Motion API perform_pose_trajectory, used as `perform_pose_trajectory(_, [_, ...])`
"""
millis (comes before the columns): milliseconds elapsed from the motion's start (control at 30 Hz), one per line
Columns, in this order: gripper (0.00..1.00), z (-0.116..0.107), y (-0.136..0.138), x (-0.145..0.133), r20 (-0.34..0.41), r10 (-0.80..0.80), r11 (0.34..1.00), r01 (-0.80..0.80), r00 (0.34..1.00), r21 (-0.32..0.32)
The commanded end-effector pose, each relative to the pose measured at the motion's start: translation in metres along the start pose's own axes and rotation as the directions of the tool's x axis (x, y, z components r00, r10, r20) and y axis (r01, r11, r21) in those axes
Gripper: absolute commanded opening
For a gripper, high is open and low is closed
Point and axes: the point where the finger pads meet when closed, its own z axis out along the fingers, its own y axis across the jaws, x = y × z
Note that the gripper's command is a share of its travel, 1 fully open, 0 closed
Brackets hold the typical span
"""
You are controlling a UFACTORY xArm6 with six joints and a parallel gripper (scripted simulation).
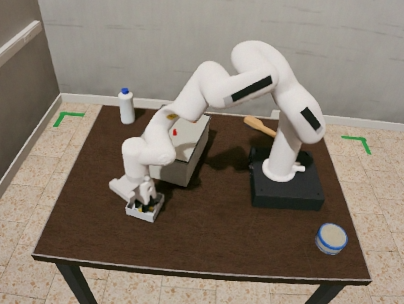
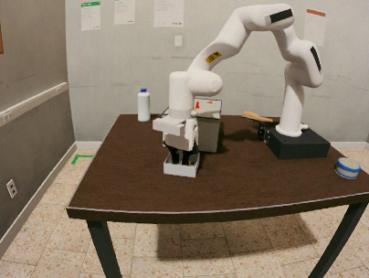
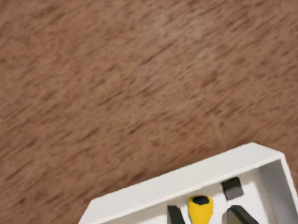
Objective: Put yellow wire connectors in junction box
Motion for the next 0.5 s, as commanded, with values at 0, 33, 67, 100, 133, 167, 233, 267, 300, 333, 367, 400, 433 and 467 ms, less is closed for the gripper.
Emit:
perform_pose_trajectory(0, [0.30,-0.037,0.001,0.002,-0.006,0.000,1.000,0.000,1.000,-0.004])
perform_pose_trajectory(33, [0.30,-0.050,0.001,0.002,-0.006,0.000,1.000,0.000,1.000,-0.004])
perform_pose_trajectory(67, [0.30,-0.066,0.001,0.002,-0.006,0.000,1.000,0.000,1.000,-0.004])
perform_pose_trajectory(100, [0.30,-0.081,0.001,0.002,-0.006,0.000,1.000,0.000,1.000,-0.004])
perform_pose_trajectory(133, [0.30,-0.090,0.001,0.002,-0.006,0.000,1.000,0.000,1.000,-0.004])
perform_pose_trajectory(167, [0.30,-0.100,0.001,0.002,-0.006,0.000,1.000,0.000,1.000,-0.004])
perform_pose_trajectory(233, [0.30,-0.111,0.001,0.002,-0.006,0.000,1.000,0.000,1.000,-0.004])
perform_pose_trajectory(267, [0.30,-0.111,0.001,0.002,-0.006,0.000,1.000,0.000,1.000,-0.004])
perform_pose_trajectory(300, [0.30,-0.126,0.001,0.002,-0.006,0.000,1.000,0.000,1.000,-0.004])
perform_pose_trajectory(333, [0.30,-0.140,0.001,0.001,-0.006,0.000,1.000,0.000,1.000,-0.004])
perform_pose_trajectory(367, [0.30,-0.152,0.001,0.001,-0.006,0.000,1.000,0.000,1.000,-0.004])
perform_pose_trajectory(400, [0.30,-0.163,0.001,0.001,-0.006,0.000,1.000,0.000,1.000,-0.004])
perform_pose_trajectory(433, [0.30,-0.173,0.001,0.001,-0.006,0.000,1.000,0.000,1.000,-0.004])
perform_pose_trajectory(467, [0.30,-0.180,0.001,0.001,-0.006,0.000,1.000,0.000,1.000,-0.004])
